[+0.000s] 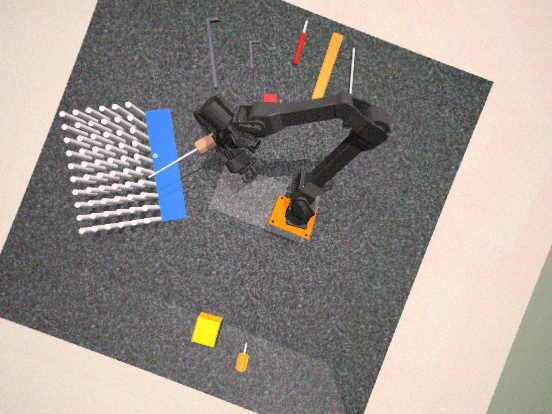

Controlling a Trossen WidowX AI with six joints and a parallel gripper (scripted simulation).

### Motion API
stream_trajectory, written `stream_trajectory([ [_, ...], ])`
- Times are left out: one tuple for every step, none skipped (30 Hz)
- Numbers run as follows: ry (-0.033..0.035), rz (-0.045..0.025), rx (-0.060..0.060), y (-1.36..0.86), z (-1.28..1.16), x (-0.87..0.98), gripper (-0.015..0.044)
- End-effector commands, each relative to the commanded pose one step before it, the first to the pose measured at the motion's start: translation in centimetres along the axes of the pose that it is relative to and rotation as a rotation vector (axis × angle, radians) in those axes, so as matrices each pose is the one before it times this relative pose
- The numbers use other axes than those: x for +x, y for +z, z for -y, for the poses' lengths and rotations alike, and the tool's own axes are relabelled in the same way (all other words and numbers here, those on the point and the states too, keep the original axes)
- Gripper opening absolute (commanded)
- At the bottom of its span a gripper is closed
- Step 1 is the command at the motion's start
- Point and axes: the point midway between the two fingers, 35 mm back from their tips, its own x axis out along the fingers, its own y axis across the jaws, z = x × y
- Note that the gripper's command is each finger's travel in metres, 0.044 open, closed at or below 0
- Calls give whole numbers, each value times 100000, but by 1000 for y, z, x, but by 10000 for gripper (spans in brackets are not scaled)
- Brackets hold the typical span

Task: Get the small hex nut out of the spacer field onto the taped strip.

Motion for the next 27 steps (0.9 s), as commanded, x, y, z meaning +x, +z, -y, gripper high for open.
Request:
stream_trajectory([
  [-38,-2203,-13501,-1166,-190,-123,0],
  [-155,-303,-3390,-244,-8,13,0],
  [-145,-304,-3392,-244,-15,13,0],
  [-135,-305,-3393,-244,-21,13,0],
  [-137,-306,-3394,-243,-27,14,0],
  [-127,-306,-3396,-243,-34,14,0],
  [-118,-307,-3397,-243,-40,14,0],
  [-108,-307,-3398,-242,-47,14,0],
  [-99,-307,-3400,-241,-53,14,0],
  [-90,-306,-3401,-240,-60,14,0],
  [-81,-305,-3402,-239,-66,14,0],
  [-72,-304,-3404,-238,-73,14,0],
  [-63,-303,-3405,-236,-79,13,0],
  [-54,-302,-3406,-234,-86,13,0],
  [-45,-300,-3407,-232,-92,13,0],
  [-37,-298,-3409,-230,-98,13,0],
  [-28,-295,-3410,-228,-105,13,0],
  [-20,-293,-3411,-226,-111,13,0],
  [-12,-290,-3412,-223,-117,13,0],
  [-4,-287,-3414,-220,-123,13,0],
  [3,-284,-3415,-217,-129,12,0],
  [11,-280,-3416,-214,-135,12,0],
  [18,-277,-3417,-211,-141,12,0],
  [25,-273,-3418,-208,-147,12,0],
  [62,-226,-3403,-235,-162,16,0],
  [67,-217,-3365,-229,-166,15,0],
  [73,-212,-3366,-225,-172,15,0],
])
